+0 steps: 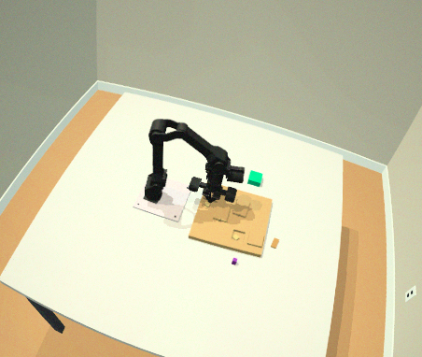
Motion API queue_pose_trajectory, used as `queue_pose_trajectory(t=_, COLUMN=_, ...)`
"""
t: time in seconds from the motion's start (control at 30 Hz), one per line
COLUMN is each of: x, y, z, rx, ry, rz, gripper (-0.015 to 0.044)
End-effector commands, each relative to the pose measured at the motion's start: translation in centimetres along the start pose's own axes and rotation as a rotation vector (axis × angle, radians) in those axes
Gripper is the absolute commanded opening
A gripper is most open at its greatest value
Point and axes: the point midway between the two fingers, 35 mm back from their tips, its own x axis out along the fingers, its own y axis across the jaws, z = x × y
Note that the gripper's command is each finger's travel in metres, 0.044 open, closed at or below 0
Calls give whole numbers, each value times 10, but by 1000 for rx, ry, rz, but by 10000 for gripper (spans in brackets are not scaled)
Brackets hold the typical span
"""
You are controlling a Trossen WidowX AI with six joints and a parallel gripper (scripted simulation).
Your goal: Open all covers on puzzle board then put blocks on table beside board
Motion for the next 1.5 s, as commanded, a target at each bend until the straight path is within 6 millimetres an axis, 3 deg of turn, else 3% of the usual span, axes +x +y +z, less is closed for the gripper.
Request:
queue_pose_trajectory(t=0.0, x=-1, y=-2, z=5, rx=1, ry=-1, rz=-6, gripper=0)
queue_pose_trajectory(t=0.77, x=-1, y=1, z=27, rx=1, ry=-2, rz=-6, gripper=0)
queue_pose_trajectory(t=1.47, x=-27, y=0, z=31, rx=1, ry=-3, rz=-6, gripper=0)
